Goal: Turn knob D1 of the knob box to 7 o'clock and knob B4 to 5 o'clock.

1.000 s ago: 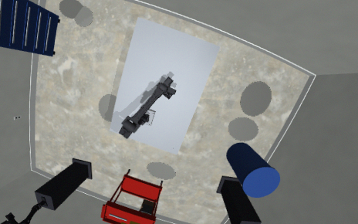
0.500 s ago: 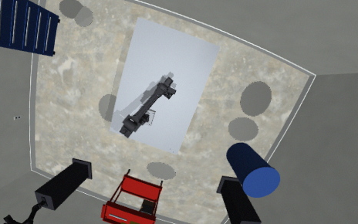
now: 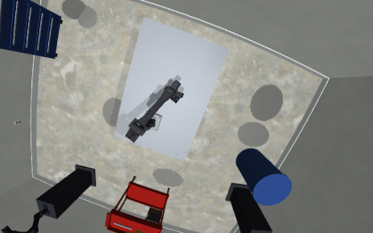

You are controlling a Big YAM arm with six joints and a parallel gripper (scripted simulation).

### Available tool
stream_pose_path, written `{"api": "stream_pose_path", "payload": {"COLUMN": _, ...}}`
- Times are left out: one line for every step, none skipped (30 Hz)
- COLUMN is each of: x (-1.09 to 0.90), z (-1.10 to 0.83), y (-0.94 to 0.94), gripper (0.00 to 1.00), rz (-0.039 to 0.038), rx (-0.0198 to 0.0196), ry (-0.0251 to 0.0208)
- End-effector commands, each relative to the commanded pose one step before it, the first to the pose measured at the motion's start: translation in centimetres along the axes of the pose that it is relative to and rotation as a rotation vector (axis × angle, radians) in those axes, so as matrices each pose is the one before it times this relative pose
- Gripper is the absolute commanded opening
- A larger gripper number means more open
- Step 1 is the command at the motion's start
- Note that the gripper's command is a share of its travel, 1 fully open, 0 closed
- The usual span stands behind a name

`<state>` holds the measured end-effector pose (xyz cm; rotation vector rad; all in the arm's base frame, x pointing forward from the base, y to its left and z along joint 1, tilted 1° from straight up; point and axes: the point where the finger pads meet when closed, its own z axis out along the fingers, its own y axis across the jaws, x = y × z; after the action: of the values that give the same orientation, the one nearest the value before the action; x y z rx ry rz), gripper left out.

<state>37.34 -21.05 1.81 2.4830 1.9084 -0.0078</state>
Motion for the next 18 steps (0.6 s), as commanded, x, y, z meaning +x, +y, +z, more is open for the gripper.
{"api": "stream_pose_path", "payload": {"x": 0.149, "z": -0.004, "y": 0.868, "gripper": 0.2, "rz": 0.00409, "rx": -0.01526, "ry": -0.00865}}
{"api": "stream_pose_path", "payload": {"x": 0.0, "z": 0.0, "y": 0.0, "gripper": 0.2, "rz": 0.0, "rx": 0.0, "ry": 0.0}}
{"api": "stream_pose_path", "payload": {"x": 0.066, "z": -0.834, "y": -0.32, "gripper": 0.2, "rz": 0.00007, "rx": -0.00472, "ry": -0.00113}}
{"api": "stream_pose_path", "payload": {"x": -0.039, "z": 0.138, "y": 0.176, "gripper": 0.2, "rz": 0.00003, "rx": -0.00355, "ry": -0.00085}}
{"api": "stream_pose_path", "payload": {"x": -0.148, "z": -0.084, "y": 0.617, "gripper": 0.2, "rz": 0.00016, "rx": -0.01135, "ry": -0.00271}}
{"api": "stream_pose_path", "payload": {"x": 0.001, "z": 0.254, "y": 0.015, "gripper": 0.2, "rz": -0.00002, "rx": 0.00084, "ry": 0.0002}}
{"api": "stream_pose_path", "payload": {"x": 0.043, "z": 0.206, "y": -0.169, "gripper": 0.2, "rz": -0.00007, "rx": 0.00523, "ry": 0.00125}}
{"api": "stream_pose_path", "payload": {"x": 0.056, "z": 0.221, "y": -0.23, "gripper": 0.2, "rz": -0.00007, "rx": 0.00862, "ry": 0.00205}}
{"api": "stream_pose_path", "payload": {"x": 0.052, "z": 0.176, "y": -0.206, "gripper": 0.2, "rz": -0.00011, "rx": 0.00782, "ry": 0.00186}}
{"api": "stream_pose_path", "payload": {"x": 0.014, "z": 0.094, "y": -0.054, "gripper": 0.2, "rz": -0.00002, "rx": 0.00135, "ry": 0.00032}}
{"api": "stream_pose_path", "payload": {"x": -0.025, "z": -0.104, "y": 0.099, "gripper": 0.2, "rz": 0.00005, "rx": -0.00425, "ry": -0.00101}}
{"api": "stream_pose_path", "payload": {"x": -0.004, "z": -0.055, "y": 0.013, "gripper": 0.2, "rz": 0.00003, "rx": -0.00213, "ry": -0.00051}}
{"api": "stream_pose_path", "payload": {"x": -0.003, "z": -0.039, "y": 0.011, "gripper": 0.2, "rz": 0.00002, "rx": -0.0014, "ry": -0.00033}}
{"api": "stream_pose_path", "payload": {"x": 0.0, "z": 0.001, "y": -0.001, "gripper": 0.2, "rz": 0.0, "rx": -0.00018, "ry": -0.00004}}
{"api": "stream_pose_path", "payload": {"x": 0.002, "z": 0.004, "y": -0.008, "gripper": 0.2, "rz": 0.0, "rx": 0.00033, "ry": 0.00008}}
{"api": "stream_pose_path", "payload": {"x": 0.009, "z": 0.001, "y": -0.038, "gripper": 0.2, "rz": -0.00002, "rx": 0.00156, "ry": 0.00037}}
{"api": "stream_pose_path", "payload": {"x": 0.002, "z": 0.0, "y": -0.009, "gripper": 0.2, "rz": 0.0, "rx": 0.00036, "ry": 0.00009}}
{"api": "stream_pose_path", "payload": {"x": 0.0, "z": 0.0, "y": 0.0, "gripper": 0.2, "rz": 0.0, "rx": 0.0, "ry": 0.0}}
